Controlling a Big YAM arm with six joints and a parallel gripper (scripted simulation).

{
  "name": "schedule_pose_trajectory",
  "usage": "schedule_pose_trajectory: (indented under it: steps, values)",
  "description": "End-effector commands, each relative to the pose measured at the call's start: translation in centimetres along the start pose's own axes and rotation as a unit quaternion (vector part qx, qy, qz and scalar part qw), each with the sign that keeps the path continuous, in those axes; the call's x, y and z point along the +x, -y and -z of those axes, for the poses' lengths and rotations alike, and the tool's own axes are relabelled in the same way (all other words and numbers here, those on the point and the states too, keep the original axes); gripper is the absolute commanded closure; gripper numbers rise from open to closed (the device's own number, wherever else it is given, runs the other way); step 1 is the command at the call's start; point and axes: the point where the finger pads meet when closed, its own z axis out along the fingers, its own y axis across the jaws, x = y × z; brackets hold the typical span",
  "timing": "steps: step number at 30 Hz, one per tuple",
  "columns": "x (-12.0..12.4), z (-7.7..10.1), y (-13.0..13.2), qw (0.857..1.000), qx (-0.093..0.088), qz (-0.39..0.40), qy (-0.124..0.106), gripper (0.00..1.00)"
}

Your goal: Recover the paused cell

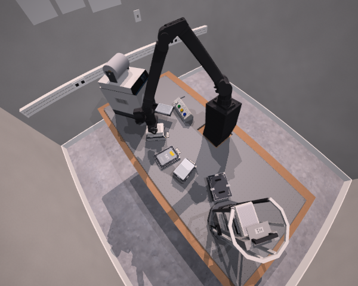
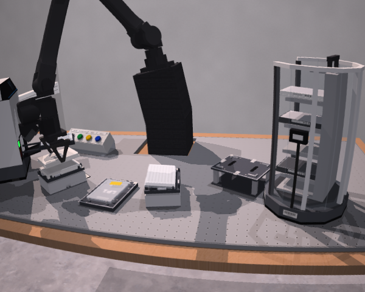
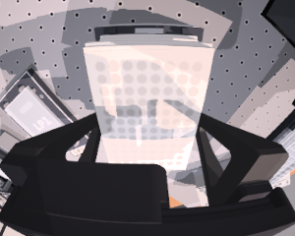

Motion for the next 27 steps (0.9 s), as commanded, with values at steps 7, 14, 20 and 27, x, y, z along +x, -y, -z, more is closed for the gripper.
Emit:
schedule_pose_trajectory:
  steps: [7, 14, 20, 27]
  values:
    - [-2.2, 2.4, -0.4, 0.999, -0.001, 0.0, 0.032, 0.16]
    - [-2.2, 2.4, -0.4, 0.999, -0.001, 0.0, 0.032, 0.16]
    - [-0.4, 3.2, -0.5, 1.0, 0.0, 0.0, 0.019, 0.16]
    - [-0.6, 4.9, -0.5, 1.0, 0.0, -0.001, 0.022, 0.16]
